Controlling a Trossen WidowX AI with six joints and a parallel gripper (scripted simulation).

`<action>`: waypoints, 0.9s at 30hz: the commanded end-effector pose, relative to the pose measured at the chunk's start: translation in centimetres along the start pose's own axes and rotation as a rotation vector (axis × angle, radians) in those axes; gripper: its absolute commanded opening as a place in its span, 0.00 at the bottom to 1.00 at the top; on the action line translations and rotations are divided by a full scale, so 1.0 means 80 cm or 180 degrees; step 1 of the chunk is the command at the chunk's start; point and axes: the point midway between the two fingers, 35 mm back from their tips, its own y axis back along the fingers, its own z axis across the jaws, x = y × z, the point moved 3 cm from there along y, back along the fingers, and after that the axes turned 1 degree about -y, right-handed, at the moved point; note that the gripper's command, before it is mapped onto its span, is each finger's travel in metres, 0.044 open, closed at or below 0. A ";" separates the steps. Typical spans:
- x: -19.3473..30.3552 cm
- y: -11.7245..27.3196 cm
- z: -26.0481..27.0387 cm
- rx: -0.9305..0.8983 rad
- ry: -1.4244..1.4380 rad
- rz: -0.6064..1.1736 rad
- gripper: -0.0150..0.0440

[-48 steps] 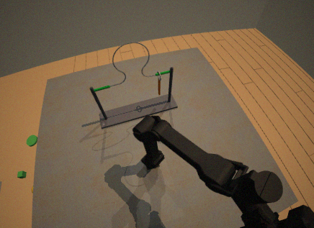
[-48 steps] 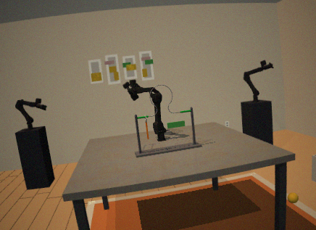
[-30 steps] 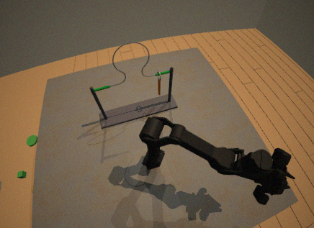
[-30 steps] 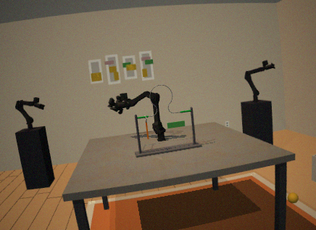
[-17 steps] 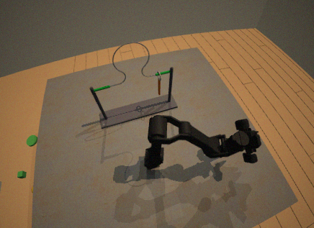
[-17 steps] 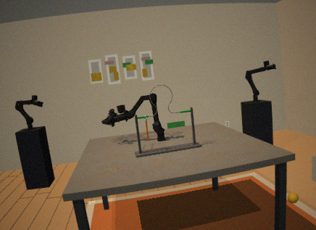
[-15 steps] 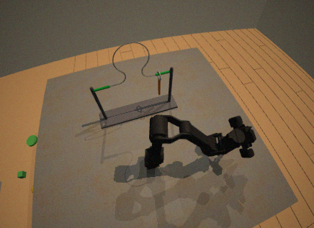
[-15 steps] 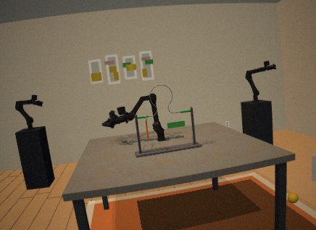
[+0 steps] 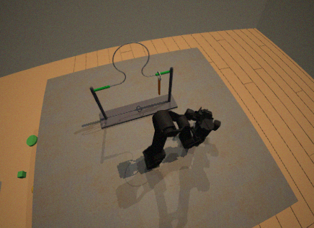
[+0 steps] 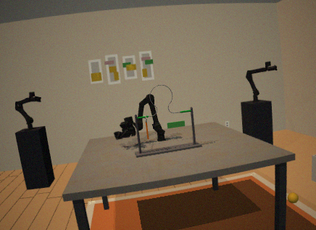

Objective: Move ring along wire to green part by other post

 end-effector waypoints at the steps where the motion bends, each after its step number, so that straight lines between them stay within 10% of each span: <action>1: 0.032 0.001 0.060 -0.0585 0.0218 0.0110 0.53; 11: 0.087 0.056 0.189 -0.1982 0.0756 0.0121 0.53; 27: 0.050 0.020 0.226 -0.2029 0.0795 0.0121 0.53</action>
